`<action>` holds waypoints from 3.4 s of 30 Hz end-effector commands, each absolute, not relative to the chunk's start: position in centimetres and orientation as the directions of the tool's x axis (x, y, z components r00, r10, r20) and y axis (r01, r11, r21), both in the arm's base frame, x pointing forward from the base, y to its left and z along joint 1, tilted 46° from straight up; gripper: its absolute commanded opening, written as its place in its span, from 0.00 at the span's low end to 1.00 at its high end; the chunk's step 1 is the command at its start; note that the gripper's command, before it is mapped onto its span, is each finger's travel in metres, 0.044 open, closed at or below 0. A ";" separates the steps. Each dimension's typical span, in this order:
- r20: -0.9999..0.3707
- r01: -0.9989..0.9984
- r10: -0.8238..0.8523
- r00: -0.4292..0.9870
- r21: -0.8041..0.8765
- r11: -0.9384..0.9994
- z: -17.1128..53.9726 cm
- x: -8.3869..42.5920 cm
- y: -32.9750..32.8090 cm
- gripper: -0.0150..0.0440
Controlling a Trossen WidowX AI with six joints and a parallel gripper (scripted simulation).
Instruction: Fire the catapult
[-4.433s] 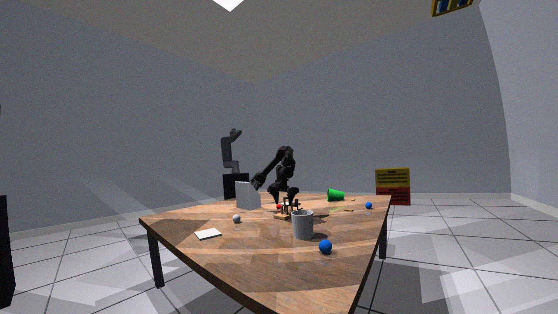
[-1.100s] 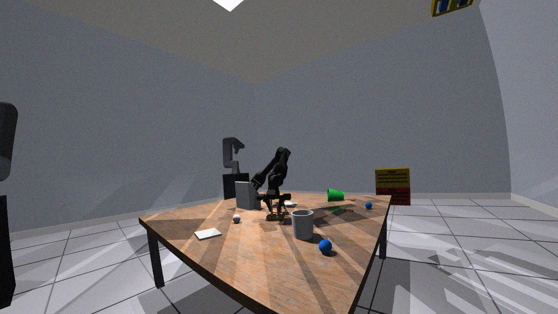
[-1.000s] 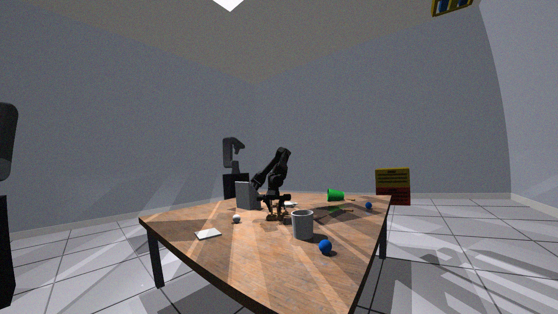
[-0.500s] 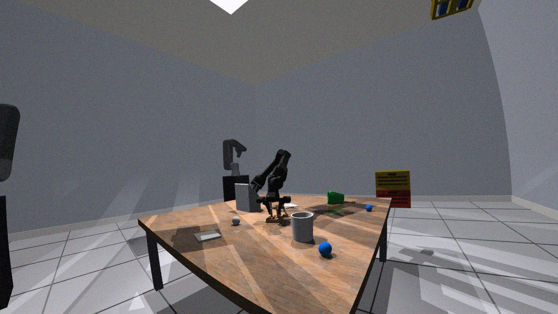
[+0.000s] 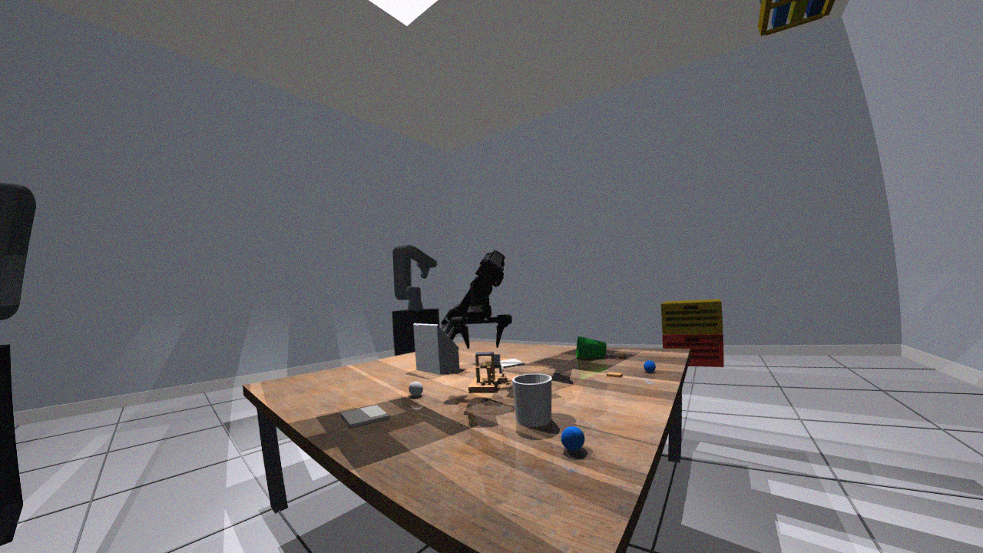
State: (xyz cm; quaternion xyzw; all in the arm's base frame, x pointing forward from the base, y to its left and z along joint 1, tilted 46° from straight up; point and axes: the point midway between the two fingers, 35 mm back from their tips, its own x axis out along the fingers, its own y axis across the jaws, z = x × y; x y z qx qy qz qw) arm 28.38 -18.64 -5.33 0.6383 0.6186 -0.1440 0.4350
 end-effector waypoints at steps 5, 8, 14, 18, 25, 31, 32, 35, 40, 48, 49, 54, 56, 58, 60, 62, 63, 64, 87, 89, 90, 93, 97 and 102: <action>-0.712 0.916 0.677 0.185 0.374 0.144 -5.0 27.8 -18.3 1.00; -0.712 0.917 0.678 0.183 0.372 0.142 -5.8 28.0 -17.6 1.00; -0.711 0.915 0.679 0.186 0.376 0.143 -8.3 28.7 -15.1 1.00; -0.711 0.915 0.679 0.186 0.376 0.143 -8.6 28.8 -14.9 1.00; -0.711 0.915 0.679 0.186 0.376 0.143 -9.4 29.1 -14.1 1.00; -0.710 0.915 0.679 0.186 0.376 0.143 -10.1 29.3 -13.4 1.00; -0.710 0.915 0.679 0.186 0.376 0.143 -10.2 29.3 -13.3 1.00; -0.710 0.915 0.679 0.186 0.377 0.143 -10.6 29.4 -13.0 1.00; -0.710 0.915 0.680 0.186 0.377 0.142 -11.1 29.5 -12.4 1.00; -0.708 0.915 0.681 0.186 0.377 0.142 -12.0 29.7 -11.5 1.00; -0.708 0.915 0.681 0.186 0.377 0.142 -12.0 29.7 -11.4 1.00; -0.711 0.914 0.680 0.180 0.376 0.151 -11.9 29.7 -11.6 0.78; -0.711 0.914 0.680 0.180 0.376 0.151 -11.9 29.7 -11.6 0.69; -0.711 0.914 0.680 0.180 0.376 0.151 -11.9 29.7 -11.6 0.60; -0.711 0.914 0.680 0.180 0.376 0.151 -11.9 29.7 -11.6 0.51; -0.711 0.914 0.680 0.180 0.376 0.151 -11.9 29.7 -11.6 0.49; -0.711 0.914 0.680 0.180 0.376 0.151 -11.9 29.7 -11.6 0.48; -0.711 0.914 0.680 0.180 0.376 0.151 -11.9 29.7 -11.6 0.47; -0.711 0.709 0.679 0.184 0.574 0.409 -8.3 29.4 -14.9 0.25; -0.711 0.661 0.679 0.185 0.601 0.449 -8.2 29.6 -14.8 0.25; -0.710 0.636 0.679 0.186 0.614 0.468 -8.1 29.8 -14.8 0.25; -0.710 0.600 0.679 0.186 0.630 0.494 -7.8 30.2 -14.6 0.25; -0.710 0.597 0.679 0.186 0.631 0.495 -7.8 30.3 -14.5 0.25; -0.710 0.597 0.679 0.186 0.631 0.495 -8.1 30.5 -14.2 0.25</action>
